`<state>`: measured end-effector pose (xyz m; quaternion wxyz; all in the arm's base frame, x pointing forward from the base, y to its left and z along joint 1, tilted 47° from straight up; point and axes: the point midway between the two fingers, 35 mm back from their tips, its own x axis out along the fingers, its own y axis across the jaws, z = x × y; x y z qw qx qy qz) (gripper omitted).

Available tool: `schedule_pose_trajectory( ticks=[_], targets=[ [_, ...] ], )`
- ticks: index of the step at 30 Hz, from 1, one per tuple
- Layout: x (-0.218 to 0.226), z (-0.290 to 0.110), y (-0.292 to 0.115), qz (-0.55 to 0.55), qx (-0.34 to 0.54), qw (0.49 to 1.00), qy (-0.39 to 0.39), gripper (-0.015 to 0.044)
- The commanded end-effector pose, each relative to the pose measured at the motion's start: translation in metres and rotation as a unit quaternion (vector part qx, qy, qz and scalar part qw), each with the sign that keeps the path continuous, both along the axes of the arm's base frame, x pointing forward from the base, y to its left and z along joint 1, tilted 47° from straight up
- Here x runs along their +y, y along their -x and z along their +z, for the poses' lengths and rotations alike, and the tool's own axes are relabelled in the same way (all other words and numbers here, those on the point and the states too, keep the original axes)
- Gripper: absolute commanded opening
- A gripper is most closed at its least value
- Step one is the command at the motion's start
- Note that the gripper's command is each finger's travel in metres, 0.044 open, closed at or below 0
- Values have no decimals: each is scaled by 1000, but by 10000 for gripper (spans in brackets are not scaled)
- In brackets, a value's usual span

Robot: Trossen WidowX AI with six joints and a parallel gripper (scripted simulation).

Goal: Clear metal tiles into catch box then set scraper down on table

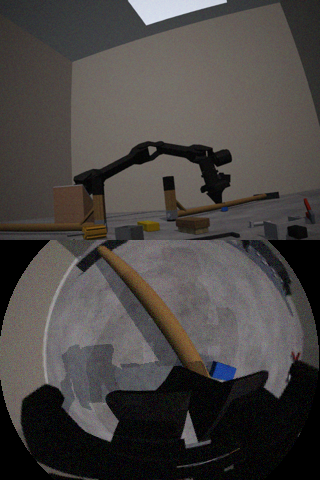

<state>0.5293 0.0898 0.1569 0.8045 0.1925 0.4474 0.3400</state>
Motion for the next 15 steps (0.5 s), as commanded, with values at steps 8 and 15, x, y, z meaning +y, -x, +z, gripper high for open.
schedule_pose_trajectory(
  ticks=[8, 15],
  targets=[
    [-6, -4, -10, 1, -3, 1000, 0, 0],
    [-10, -7, -15, 1, -3, 1000, 0, 0]
  ],
)
